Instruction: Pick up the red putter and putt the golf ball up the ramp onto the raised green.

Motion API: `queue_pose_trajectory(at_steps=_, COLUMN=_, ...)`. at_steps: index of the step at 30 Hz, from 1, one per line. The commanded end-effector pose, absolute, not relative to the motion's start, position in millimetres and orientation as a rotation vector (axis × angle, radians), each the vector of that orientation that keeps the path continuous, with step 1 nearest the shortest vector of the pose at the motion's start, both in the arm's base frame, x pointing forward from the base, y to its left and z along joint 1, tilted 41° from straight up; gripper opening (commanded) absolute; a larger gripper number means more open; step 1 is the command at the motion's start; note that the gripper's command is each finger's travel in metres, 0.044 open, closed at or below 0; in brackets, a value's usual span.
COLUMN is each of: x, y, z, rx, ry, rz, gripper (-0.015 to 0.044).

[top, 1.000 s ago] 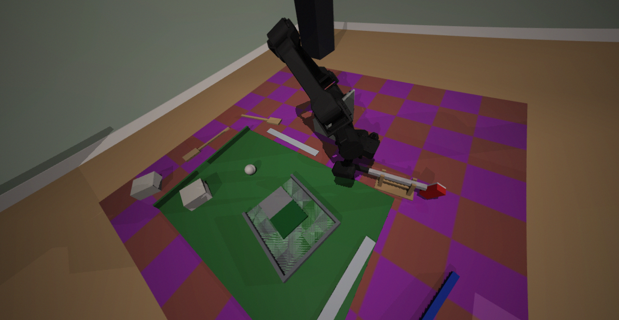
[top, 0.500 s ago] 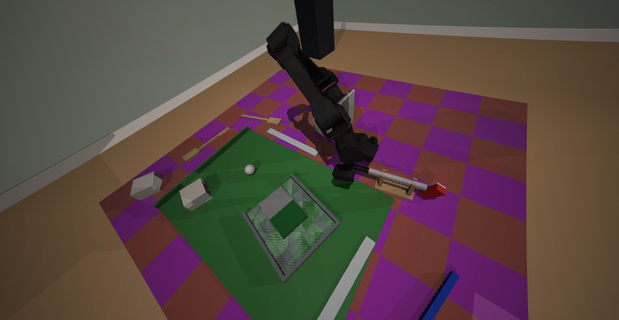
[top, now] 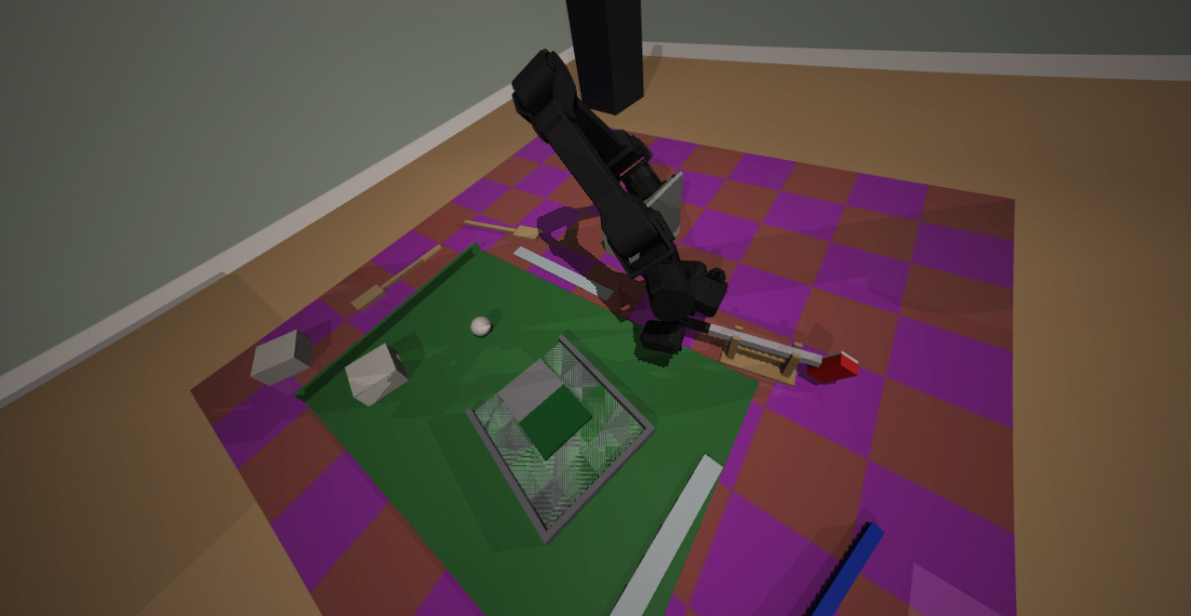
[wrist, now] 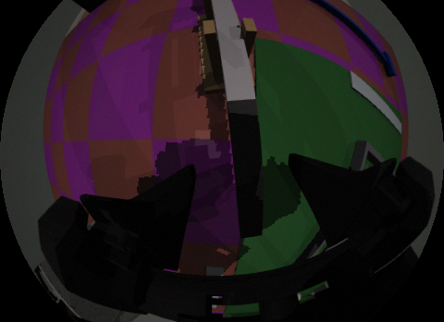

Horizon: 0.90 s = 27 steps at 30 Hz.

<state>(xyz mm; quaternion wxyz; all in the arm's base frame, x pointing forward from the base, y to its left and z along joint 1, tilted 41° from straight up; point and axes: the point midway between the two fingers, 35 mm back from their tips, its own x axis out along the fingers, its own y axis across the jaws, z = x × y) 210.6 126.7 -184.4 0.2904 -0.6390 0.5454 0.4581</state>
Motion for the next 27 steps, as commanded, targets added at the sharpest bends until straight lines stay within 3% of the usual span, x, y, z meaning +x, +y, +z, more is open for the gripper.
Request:
queue_pose_trajectory(at_steps=1, x=211, y=127, z=-184, rx=-1.704, ry=1.454, rz=1.221, gripper=0.0309)
queue_pose_trajectory(at_steps=11, x=211, y=127, z=-184, rx=-1.704, ry=1.454, rz=1.221, gripper=0.0046)
queue_pose_trajectory(at_steps=18, x=211, y=128, z=-183, rx=-1.704, ry=1.454, rz=1.221, gripper=0.0000)
queue_pose_trajectory(at_steps=27, x=211, y=169, z=-140, rx=-1.700, ry=1.452, rz=1.226, gripper=0.0000)
